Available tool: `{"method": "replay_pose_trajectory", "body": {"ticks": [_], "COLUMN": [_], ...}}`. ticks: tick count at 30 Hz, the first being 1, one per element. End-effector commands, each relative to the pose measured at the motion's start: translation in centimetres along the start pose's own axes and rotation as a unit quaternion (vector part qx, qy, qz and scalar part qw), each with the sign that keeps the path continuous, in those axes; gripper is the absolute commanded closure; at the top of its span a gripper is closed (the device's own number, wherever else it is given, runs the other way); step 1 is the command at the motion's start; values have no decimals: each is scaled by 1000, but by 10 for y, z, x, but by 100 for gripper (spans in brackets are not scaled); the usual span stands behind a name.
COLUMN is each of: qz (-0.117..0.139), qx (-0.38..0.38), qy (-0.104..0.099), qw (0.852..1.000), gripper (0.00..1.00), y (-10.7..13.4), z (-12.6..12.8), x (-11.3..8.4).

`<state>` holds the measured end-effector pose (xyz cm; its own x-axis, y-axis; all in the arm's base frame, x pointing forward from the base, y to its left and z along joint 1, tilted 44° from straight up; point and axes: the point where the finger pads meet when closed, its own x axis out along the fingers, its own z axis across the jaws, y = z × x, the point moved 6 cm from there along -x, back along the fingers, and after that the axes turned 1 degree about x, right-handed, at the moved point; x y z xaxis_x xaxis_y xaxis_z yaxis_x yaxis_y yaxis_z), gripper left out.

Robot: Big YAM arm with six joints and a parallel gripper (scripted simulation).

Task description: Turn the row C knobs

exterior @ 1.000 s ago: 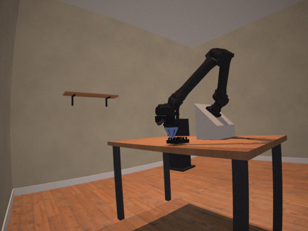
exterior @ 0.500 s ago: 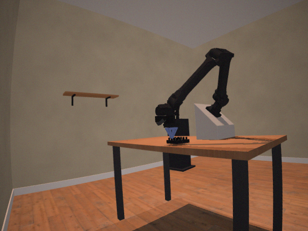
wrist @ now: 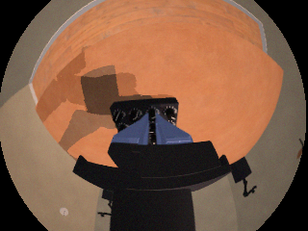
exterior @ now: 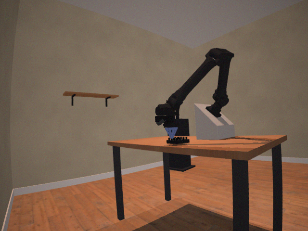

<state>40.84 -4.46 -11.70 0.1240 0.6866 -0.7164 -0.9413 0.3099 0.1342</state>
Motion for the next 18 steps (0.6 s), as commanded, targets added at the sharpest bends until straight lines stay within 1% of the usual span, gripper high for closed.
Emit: {"method": "replay_pose_trajectory", "body": {"ticks": [1, 18], "qz": [-1, -2], "qx": [7, -2], "qy": [-2, -2], "qw": [1000, 1000], "gripper": [91, 91], "y": [-1, -1], "z": [-3, -2], "x": [2, 2]}}
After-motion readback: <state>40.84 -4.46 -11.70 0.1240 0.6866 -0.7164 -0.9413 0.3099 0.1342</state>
